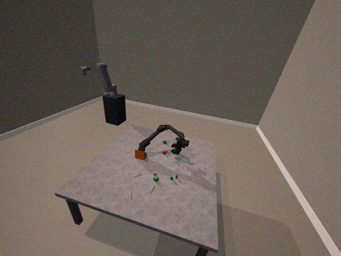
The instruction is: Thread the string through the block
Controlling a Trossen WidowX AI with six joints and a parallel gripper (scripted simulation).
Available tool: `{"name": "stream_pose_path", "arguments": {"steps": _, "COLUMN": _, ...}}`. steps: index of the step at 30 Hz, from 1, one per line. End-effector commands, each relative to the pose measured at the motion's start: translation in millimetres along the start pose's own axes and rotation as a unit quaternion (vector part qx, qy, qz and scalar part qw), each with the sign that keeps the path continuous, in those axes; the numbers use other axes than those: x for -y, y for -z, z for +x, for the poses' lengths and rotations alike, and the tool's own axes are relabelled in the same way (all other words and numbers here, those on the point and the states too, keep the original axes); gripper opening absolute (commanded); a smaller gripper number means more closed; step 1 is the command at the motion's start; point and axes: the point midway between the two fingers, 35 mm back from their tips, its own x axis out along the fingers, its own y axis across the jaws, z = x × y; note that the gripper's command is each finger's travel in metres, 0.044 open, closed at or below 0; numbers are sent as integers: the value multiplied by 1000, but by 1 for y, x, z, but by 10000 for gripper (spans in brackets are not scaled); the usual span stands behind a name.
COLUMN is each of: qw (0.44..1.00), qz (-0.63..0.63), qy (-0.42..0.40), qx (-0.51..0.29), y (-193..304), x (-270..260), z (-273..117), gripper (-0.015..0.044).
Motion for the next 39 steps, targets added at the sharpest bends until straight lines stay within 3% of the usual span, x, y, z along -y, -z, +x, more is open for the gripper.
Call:
{"name": "stream_pose_path", "arguments": {"steps": 1, "qw": 1000, "qz": -2, "qy": 1, "qx": -2, "y": 7, "x": 0, "z": -1, "gripper": 0}}
{"name": "stream_pose_path", "arguments": {"steps": 39, "qw": 1000, "qz": -3, "qy": 1, "qx": -4, "y": 32, "x": -11, "z": 9, "gripper": 0}}
